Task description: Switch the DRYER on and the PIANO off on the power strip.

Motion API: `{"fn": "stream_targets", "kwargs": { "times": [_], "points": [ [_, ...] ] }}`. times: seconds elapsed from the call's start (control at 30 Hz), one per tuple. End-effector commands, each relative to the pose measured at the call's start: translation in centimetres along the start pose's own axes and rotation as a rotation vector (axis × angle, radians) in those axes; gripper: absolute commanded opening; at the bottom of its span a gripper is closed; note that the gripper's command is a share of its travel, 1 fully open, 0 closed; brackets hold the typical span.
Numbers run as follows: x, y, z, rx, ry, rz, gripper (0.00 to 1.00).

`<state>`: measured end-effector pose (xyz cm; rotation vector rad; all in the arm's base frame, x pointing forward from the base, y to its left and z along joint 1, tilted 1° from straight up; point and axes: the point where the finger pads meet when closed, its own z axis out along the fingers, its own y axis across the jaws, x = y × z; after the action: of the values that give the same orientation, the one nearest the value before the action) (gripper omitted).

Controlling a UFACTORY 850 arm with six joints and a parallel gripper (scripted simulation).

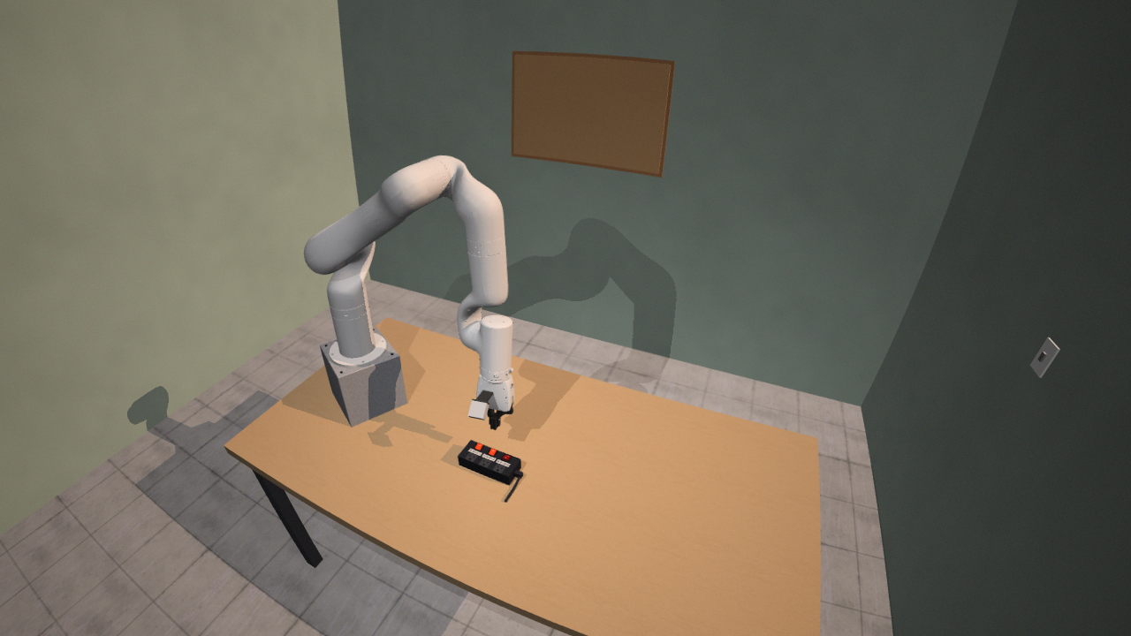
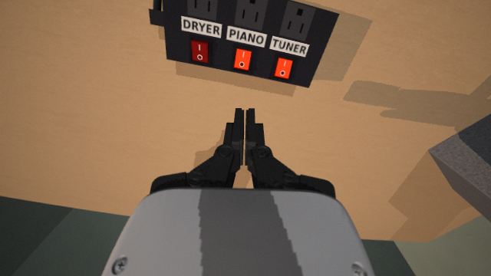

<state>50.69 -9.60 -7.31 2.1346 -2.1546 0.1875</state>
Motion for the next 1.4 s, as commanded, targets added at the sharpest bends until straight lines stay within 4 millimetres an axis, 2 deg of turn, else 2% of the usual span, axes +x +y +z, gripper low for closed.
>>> {"fn": "stream_targets", "kwargs": {
  "times": [0.0,1.37],
  "points": [
    [0.11,-0.18,0.06,0.018,0.004,0.014,0.00],
    [0.35,-0.91,0.98,0.071,-0.022,0.133,0.00]
  ]
}}
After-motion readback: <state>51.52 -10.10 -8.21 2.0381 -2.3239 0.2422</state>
